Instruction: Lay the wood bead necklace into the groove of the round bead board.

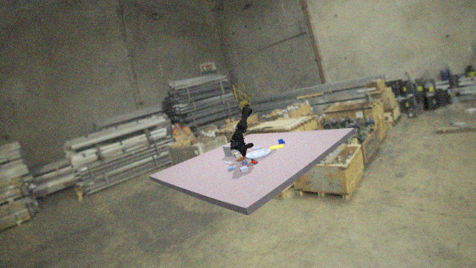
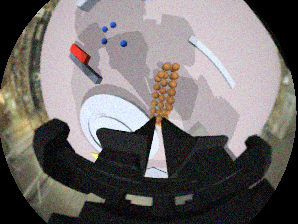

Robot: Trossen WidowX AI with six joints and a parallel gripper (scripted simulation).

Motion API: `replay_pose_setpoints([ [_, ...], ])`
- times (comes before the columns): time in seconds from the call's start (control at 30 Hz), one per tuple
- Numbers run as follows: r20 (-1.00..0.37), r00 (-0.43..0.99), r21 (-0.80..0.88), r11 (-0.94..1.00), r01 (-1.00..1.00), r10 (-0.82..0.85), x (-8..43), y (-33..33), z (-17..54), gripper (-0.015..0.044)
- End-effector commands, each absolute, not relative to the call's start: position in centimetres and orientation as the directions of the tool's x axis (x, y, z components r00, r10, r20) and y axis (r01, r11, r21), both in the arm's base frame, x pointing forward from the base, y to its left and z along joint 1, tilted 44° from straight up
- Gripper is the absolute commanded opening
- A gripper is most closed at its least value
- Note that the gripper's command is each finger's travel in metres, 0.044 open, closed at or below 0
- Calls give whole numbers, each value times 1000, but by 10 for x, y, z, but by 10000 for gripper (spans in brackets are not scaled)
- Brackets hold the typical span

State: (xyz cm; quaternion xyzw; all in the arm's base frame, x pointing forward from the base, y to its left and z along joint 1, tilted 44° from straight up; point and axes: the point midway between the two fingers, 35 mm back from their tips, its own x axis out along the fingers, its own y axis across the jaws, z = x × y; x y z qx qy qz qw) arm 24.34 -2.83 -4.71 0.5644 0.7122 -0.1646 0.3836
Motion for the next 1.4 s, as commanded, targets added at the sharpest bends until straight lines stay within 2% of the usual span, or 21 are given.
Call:
replay_pose_setpoints([
  [0.0,-733,-71,197,311,930,676,243,-28,-48,0],
  [0.27,-733,-71,197,311,930,676,243,-28,-48,0],
  [0.83,-730,-71,194,306,932,680,245,-46,-29,440],
  [1.37,-730,-71,194,306,932,680,245,-46,-29,440],
])
